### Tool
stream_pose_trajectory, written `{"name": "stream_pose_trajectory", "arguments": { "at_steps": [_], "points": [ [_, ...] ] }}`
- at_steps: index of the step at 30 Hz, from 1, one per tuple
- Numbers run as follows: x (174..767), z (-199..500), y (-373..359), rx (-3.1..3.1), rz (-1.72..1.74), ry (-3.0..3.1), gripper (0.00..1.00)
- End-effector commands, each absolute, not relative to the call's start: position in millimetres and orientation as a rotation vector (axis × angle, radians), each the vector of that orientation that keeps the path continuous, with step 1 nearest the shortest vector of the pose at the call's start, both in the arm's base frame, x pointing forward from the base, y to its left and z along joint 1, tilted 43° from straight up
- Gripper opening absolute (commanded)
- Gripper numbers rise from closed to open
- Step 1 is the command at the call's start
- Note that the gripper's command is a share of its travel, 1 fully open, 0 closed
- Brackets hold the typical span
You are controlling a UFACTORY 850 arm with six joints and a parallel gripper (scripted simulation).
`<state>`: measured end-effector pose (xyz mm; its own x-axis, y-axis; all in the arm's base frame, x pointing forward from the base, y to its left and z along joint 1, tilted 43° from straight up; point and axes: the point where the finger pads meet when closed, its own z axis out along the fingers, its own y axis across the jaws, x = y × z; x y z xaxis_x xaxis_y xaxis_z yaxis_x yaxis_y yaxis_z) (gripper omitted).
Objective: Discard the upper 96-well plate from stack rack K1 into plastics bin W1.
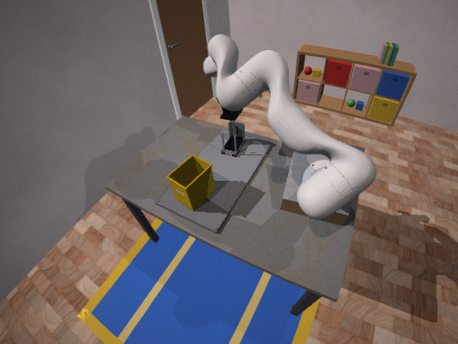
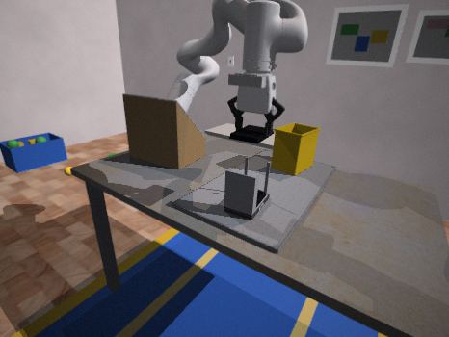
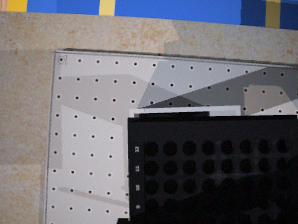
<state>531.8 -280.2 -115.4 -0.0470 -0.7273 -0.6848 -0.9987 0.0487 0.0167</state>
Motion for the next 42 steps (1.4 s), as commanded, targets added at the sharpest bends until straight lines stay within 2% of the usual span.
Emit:
{"name": "stream_pose_trajectory", "arguments": {
  "at_steps": [1, 42],
  "points": [
    [534.3, -106.6, -272.5, -1.633, 0.746, 1.943, 0.00],
    [550.9, -26.5, -180.0, -1.526, 0.792, 2.056, 0.00]
  ]
}}
